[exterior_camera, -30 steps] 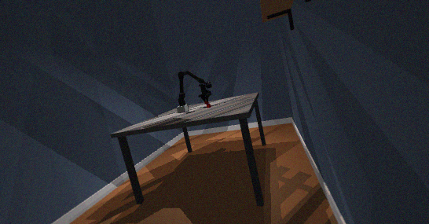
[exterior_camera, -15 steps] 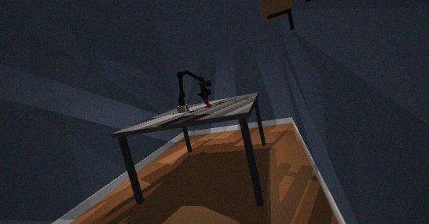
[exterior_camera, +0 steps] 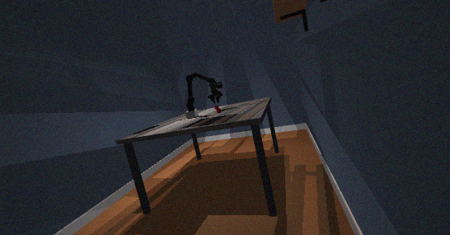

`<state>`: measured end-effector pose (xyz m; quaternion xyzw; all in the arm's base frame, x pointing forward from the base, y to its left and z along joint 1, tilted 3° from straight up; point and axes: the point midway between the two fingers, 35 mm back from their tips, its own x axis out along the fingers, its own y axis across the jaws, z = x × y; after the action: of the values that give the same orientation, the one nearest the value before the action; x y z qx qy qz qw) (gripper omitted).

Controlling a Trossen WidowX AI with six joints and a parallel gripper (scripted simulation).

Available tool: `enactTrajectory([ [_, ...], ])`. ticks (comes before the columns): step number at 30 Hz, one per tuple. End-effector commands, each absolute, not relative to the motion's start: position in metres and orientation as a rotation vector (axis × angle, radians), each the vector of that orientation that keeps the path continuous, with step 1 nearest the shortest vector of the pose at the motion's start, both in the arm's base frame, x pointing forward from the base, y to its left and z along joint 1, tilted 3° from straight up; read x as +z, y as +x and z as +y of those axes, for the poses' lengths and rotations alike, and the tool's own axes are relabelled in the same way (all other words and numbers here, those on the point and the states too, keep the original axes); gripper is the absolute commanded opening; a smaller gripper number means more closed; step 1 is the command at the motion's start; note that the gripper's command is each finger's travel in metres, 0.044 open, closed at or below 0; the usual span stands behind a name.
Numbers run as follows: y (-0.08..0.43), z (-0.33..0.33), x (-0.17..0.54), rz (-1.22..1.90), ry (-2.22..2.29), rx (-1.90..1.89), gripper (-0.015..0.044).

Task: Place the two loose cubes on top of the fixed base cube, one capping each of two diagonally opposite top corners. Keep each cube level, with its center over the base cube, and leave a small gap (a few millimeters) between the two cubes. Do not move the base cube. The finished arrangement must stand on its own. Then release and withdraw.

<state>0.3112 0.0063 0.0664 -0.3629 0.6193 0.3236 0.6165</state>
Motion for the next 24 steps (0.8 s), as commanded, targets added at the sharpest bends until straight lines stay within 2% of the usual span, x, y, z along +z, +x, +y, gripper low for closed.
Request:
enactTrajectory([
  [1,0.325,-0.023,0.083,1.408,-0.871,0.769,0.0265],
  [8,0.334,-0.053,0.096,1.395,-0.911,0.801,0.0265],
  [15,0.335,-0.057,0.037,1.395,-0.911,0.801,0.0265],
  [24,0.336,-0.058,0.021,1.396,-0.911,0.801,0.0265],
])
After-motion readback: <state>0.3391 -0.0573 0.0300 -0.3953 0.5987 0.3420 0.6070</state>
